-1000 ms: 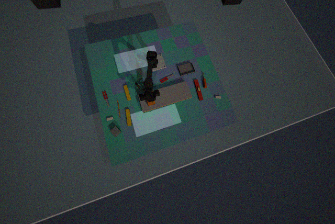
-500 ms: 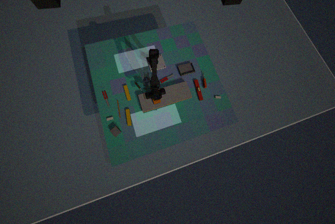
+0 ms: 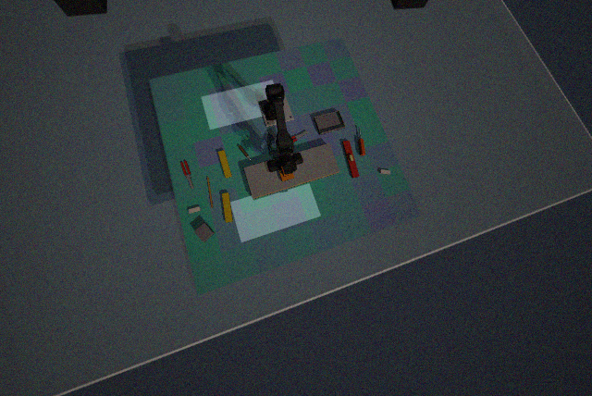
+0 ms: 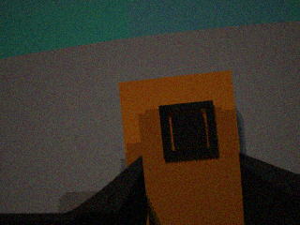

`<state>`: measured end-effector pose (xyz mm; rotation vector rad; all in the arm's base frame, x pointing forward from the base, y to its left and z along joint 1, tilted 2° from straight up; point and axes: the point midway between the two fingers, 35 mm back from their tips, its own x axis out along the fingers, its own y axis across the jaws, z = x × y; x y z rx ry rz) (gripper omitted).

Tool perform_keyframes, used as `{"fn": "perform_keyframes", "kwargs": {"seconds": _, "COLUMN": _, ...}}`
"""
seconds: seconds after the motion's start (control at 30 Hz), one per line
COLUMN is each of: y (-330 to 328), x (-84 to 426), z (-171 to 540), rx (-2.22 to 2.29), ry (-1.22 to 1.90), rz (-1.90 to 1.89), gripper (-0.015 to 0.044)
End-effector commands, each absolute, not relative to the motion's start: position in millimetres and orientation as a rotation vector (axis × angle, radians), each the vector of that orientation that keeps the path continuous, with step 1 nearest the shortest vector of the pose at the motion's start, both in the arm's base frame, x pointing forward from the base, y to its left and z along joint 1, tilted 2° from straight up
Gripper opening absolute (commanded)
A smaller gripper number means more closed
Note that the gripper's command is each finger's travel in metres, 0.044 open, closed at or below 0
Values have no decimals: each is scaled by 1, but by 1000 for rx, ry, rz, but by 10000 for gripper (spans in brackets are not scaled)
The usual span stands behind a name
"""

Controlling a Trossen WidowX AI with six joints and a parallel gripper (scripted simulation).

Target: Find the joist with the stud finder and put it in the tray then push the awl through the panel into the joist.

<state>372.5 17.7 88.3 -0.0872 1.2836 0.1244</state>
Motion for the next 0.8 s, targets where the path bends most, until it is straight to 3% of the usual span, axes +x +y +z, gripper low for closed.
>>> {"fn": "perform_keyframes", "kwargs": {"seconds": 0.0, "y": 37, "x": 368, "z": 88, "rx": -86, "ry": 1284, "rz": 129, "gripper": 0}}
{"fn": "perform_keyframes", "kwargs": {"seconds": 0.77, "y": 124, "x": 356, "z": 89, "rx": -78, "ry": 1285, "rz": 135, "gripper": 0}}
